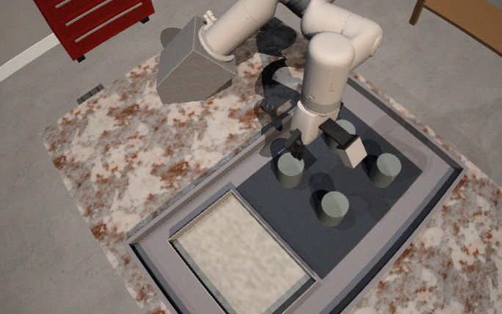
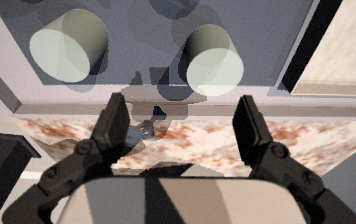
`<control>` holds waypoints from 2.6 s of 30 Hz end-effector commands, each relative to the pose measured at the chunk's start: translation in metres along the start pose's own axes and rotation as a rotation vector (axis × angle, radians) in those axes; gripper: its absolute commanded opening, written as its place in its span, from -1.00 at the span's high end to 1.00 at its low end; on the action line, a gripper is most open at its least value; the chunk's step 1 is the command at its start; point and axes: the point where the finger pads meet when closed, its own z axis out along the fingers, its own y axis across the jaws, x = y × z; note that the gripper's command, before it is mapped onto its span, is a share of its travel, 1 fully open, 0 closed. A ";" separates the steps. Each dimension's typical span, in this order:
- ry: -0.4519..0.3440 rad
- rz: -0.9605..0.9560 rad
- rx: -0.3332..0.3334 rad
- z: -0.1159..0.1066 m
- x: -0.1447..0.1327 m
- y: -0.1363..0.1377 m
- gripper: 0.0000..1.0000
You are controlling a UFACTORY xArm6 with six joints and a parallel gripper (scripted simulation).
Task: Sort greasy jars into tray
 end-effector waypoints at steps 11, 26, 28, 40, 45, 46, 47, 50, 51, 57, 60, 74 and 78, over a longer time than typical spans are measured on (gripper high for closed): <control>0.003 -0.006 0.006 0.031 -0.016 0.039 -1.00; 0.003 -0.006 0.006 0.055 -0.016 0.038 -1.00; 0.003 -0.006 0.006 0.055 -0.016 0.038 -1.00; 0.003 -0.006 0.006 0.074 -0.016 0.038 -1.00; 0.003 -0.006 0.006 0.082 -0.016 0.038 -1.00; 0.003 -0.006 0.006 0.084 -0.016 0.038 -1.00; 0.003 -0.006 0.006 0.086 -0.016 0.038 -1.00; 0.003 -0.006 0.006 0.092 -0.016 0.038 -1.00; 0.003 -0.006 0.006 0.094 -0.016 0.038 -1.00; 0.003 -0.006 0.006 0.103 -0.016 0.038 -1.00; 0.003 -0.006 0.006 0.105 -0.016 0.038 -1.00; 0.003 -0.006 0.006 0.105 -0.016 0.038 -0.81; 0.003 -0.006 0.006 0.105 -0.016 0.038 -0.81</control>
